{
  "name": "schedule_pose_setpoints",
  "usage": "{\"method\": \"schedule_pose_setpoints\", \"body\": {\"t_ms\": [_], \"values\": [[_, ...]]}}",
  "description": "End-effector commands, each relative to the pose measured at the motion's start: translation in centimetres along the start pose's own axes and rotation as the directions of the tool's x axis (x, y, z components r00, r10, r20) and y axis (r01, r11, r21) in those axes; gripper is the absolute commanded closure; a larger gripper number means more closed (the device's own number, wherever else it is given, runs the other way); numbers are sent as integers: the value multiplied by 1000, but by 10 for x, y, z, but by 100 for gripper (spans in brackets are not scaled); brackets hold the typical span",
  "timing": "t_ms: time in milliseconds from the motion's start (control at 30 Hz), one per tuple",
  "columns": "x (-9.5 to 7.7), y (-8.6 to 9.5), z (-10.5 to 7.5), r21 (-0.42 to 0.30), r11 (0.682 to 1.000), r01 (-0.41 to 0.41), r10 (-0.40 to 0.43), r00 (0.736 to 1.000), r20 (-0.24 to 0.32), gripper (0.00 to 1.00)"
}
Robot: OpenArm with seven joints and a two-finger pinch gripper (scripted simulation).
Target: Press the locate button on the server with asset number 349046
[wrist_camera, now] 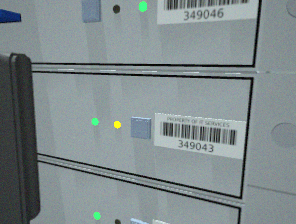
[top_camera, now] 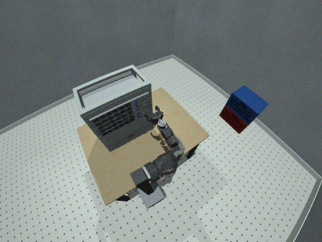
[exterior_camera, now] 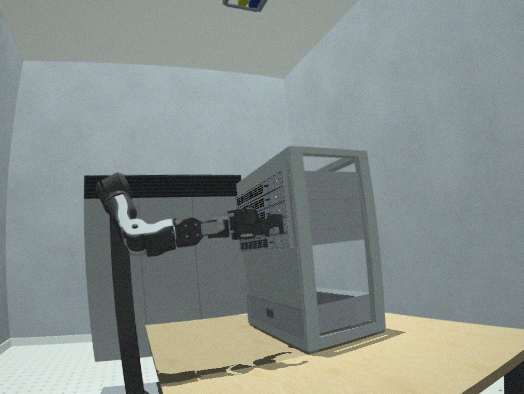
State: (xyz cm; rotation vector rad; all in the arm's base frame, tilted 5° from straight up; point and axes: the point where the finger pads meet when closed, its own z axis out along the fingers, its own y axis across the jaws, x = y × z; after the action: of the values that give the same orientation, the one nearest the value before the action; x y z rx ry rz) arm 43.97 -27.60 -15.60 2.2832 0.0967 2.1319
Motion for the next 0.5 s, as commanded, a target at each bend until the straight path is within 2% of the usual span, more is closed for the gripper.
{"method": "schedule_pose_setpoints", "body": {"t_ms": [0,233,467], "values": [[2,-1,1,6,1000,1,-1,1000,-8,40],[2,-1,-1,6,1000,1,-1,1000,-8,40],[2,-1,-14,6,1000,1,-1,1000,-8,40]]}}
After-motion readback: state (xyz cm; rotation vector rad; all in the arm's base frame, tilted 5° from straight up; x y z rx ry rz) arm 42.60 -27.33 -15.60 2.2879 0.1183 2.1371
